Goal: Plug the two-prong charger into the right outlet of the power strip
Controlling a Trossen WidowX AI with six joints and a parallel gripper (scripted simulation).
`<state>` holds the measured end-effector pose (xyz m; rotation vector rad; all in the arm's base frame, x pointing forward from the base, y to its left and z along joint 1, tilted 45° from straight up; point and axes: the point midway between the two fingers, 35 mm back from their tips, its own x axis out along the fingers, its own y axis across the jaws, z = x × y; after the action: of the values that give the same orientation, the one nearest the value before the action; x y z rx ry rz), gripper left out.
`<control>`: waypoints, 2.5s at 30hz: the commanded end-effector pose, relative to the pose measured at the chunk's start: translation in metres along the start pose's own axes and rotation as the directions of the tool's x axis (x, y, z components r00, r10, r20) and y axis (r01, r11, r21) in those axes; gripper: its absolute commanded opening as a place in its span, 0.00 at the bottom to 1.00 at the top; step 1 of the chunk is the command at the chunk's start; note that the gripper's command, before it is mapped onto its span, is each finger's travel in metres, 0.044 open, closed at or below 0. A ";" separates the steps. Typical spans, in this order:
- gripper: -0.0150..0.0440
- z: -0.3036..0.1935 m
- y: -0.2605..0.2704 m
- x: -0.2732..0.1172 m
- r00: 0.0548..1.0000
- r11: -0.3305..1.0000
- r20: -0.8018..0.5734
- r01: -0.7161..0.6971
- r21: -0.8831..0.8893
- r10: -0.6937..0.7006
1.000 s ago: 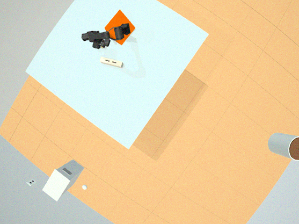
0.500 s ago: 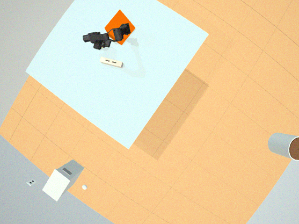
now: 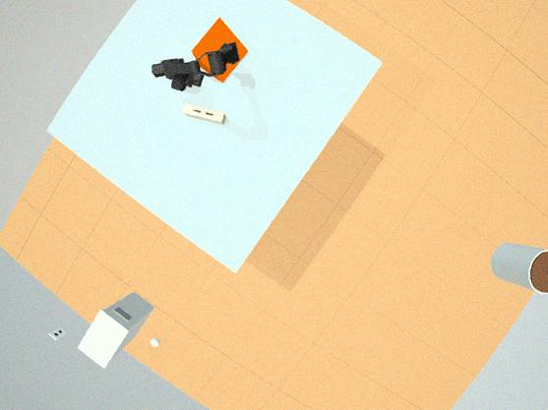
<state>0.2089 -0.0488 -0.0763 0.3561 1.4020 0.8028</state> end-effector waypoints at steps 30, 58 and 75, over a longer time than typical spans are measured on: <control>0.25 0.004 0.017 -0.049 1.000 1.000 -0.002 0.005 -0.006 -0.005; 0.25 0.019 0.077 -0.022 1.000 0.999 0.000 0.007 -0.048 -0.007; 0.25 0.030 0.095 -0.014 1.000 0.998 0.001 0.002 -0.063 -0.002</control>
<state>0.2054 0.0125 0.0000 0.3066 1.3786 0.8443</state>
